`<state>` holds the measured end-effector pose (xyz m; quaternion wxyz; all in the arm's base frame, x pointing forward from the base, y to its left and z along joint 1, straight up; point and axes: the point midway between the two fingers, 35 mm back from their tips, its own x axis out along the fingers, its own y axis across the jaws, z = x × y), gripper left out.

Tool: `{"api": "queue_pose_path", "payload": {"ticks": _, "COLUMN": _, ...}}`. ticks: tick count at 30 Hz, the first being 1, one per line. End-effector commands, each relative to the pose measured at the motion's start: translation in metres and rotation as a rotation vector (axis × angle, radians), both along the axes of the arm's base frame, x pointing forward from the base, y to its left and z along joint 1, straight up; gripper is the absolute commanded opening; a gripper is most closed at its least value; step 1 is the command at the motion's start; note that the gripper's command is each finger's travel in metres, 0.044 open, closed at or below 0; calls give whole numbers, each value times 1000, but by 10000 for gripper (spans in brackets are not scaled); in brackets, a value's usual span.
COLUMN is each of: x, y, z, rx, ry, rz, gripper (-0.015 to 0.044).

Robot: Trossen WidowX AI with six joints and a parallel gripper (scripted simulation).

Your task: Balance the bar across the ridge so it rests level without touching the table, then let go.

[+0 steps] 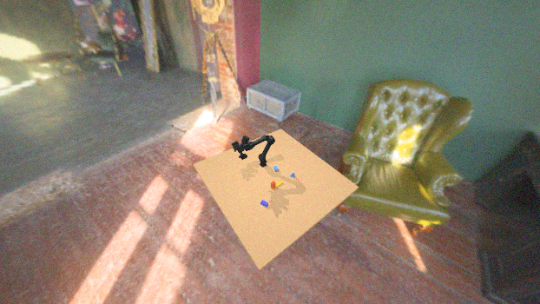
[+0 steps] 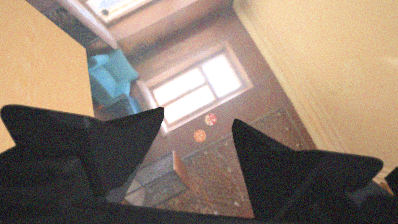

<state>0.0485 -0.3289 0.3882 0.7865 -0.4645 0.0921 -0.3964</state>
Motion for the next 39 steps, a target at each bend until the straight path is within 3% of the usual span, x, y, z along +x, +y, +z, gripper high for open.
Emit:
{"api": "queue_pose_path", "payload": {"ticks": 1, "x": 15, "y": -10, "z": -4, "rx": 35, "ry": 5, "rz": 14, "gripper": 315}}
{"api": "queue_pose_path", "payload": {"ticks": 22, "x": 107, "y": -29, "z": -34, "rx": 220, "ry": 115, "rz": 130, "gripper": 315}}
{"api": "queue_pose_path", "payload": {"ticks": 39, "x": 188, "y": -9, "z": -70, "rx": 366, "ry": 292, "rz": 263, "gripper": 315}}
